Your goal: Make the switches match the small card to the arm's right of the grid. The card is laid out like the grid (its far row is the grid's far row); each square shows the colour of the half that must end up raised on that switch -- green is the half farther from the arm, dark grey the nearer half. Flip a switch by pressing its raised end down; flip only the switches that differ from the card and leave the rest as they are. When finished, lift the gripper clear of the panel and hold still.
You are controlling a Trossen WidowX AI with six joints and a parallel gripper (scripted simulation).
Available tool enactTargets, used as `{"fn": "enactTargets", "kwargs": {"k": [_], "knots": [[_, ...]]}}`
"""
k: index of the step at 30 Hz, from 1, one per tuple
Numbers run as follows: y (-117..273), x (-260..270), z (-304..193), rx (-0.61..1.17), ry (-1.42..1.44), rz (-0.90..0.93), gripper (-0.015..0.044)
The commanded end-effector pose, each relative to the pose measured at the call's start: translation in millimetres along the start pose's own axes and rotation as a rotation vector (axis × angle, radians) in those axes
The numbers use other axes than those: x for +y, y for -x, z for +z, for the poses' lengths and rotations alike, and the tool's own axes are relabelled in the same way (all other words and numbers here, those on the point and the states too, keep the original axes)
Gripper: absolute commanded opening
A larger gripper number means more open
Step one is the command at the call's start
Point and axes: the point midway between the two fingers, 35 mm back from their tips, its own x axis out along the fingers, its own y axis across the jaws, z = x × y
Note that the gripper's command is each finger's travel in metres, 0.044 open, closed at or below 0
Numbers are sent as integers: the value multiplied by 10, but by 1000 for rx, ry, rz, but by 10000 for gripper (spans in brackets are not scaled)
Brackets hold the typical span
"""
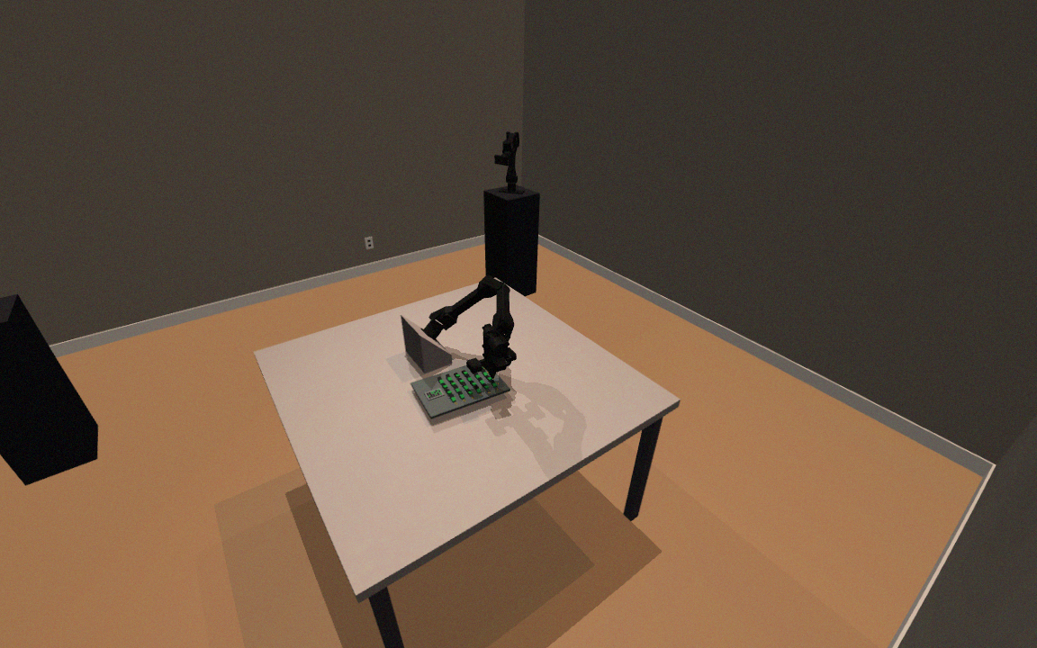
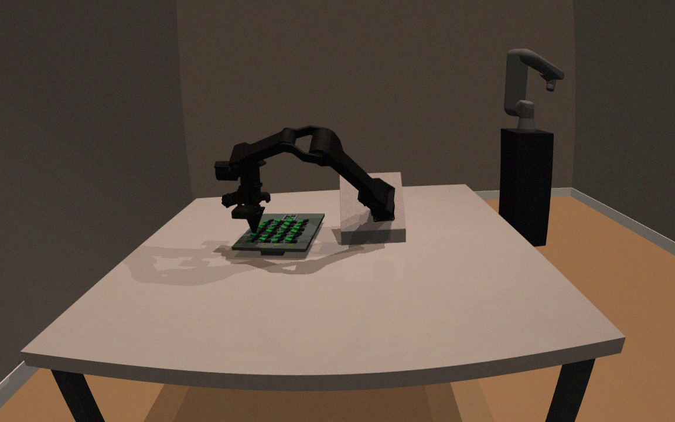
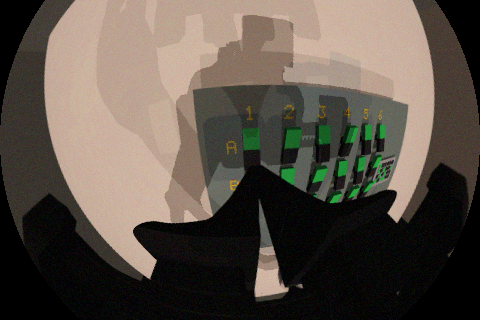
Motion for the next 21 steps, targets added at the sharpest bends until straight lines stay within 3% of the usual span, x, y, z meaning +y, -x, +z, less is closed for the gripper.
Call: {"fn": "enactTargets", "kwargs": {"k": [1,21], "knots": [[-58,4,-9,1,-5,5,0],[-148,5,-11,1,-5,5,0]]}}
